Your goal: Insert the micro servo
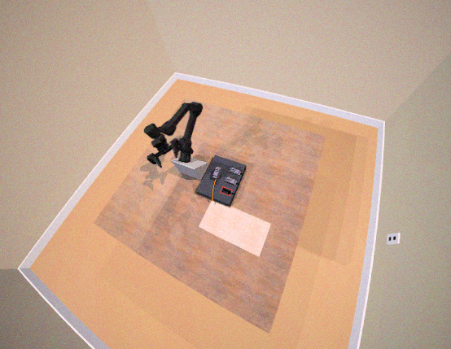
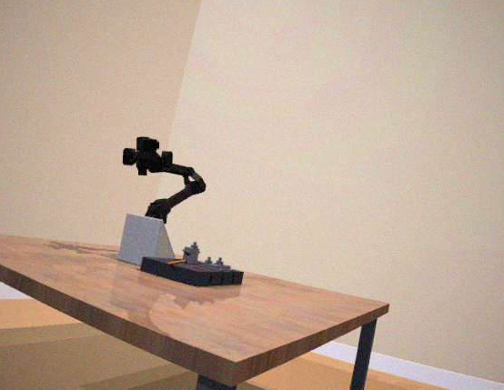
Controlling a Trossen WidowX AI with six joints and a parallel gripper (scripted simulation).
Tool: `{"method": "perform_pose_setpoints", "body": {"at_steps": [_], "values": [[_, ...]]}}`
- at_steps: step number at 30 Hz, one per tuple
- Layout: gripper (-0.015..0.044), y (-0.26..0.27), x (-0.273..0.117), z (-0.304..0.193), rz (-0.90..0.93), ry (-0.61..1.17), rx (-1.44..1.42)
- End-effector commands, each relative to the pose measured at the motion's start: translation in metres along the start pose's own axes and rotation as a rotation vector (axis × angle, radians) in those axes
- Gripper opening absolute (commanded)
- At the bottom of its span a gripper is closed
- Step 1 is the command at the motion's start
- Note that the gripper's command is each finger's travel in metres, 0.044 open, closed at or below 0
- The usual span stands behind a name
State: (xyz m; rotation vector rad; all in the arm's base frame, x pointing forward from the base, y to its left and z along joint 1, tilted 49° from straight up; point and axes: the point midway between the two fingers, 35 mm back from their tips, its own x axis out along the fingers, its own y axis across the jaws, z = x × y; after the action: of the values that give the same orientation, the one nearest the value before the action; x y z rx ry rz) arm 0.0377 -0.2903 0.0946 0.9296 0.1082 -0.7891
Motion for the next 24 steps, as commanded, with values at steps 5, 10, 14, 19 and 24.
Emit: {"method": "perform_pose_setpoints", "body": {"at_steps": [5, 10, 14, 19, 24], "values": [[0.044, 0.02, 0.032, -0.024, 0.034, 0.187, 0.144], [0.044, 0.036, 0.048, -0.044, 0.041, 0.318, 0.223], [0.044, 0.049, 0.06, -0.062, 0.032, 0.427, 0.285], [0.044, 0.064, 0.07, -0.085, 0.007, 0.559, 0.351], [0.044, 0.081, 0.077, -0.111, -0.035, 0.705, 0.412]]}}
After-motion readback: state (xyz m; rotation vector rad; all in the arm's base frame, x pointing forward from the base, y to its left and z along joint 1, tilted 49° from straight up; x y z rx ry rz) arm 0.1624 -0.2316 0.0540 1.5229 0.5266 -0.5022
